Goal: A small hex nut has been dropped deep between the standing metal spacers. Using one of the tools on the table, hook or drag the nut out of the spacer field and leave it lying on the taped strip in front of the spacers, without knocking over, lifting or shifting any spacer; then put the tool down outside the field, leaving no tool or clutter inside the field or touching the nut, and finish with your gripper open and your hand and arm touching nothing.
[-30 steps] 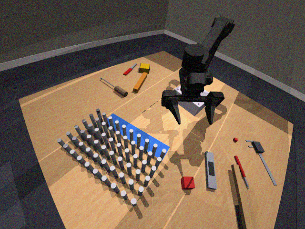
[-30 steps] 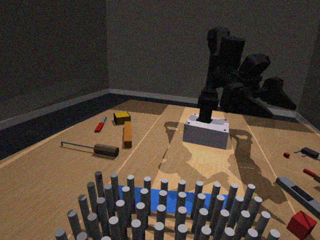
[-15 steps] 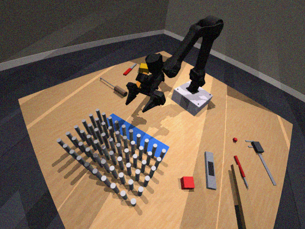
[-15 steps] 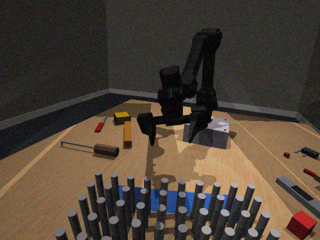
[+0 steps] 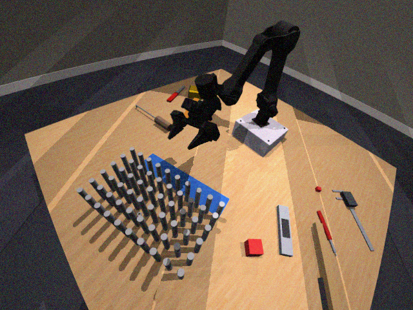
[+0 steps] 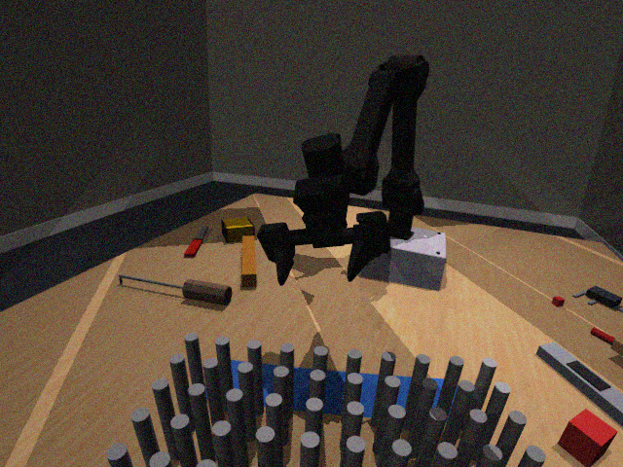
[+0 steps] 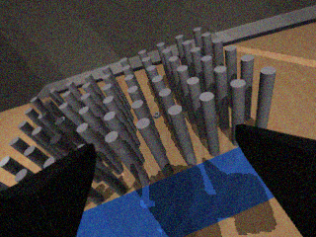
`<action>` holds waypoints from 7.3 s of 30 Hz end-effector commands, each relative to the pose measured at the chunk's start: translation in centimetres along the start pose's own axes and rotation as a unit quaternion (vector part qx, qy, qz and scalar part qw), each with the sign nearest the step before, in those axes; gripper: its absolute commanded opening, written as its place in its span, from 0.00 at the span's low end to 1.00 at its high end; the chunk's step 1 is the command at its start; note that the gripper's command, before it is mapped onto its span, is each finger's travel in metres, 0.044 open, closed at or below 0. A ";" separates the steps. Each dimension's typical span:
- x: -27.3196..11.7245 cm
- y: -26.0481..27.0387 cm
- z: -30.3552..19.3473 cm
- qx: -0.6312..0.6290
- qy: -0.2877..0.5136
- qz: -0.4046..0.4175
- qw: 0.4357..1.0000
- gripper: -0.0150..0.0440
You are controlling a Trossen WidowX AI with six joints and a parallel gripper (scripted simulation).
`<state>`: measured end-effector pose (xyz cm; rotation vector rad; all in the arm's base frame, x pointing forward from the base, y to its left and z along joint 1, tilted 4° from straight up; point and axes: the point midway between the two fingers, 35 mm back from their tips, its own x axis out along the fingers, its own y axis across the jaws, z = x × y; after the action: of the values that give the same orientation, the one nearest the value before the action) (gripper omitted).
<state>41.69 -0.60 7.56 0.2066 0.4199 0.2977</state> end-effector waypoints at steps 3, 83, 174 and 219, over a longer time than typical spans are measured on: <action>0.0 -0.2 -0.1 0.003 0.000 -0.003 1.000 1.00; -10.9 -22.6 -0.1 -0.684 0.628 0.176 0.327 1.00; -6.6 -24.6 -9.5 -0.659 0.659 0.219 0.289 0.64; -12.7 -19.8 6.1 -0.639 0.662 0.158 0.358 0.25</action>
<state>38.15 -24.35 11.79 -1.7956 1.6338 1.2141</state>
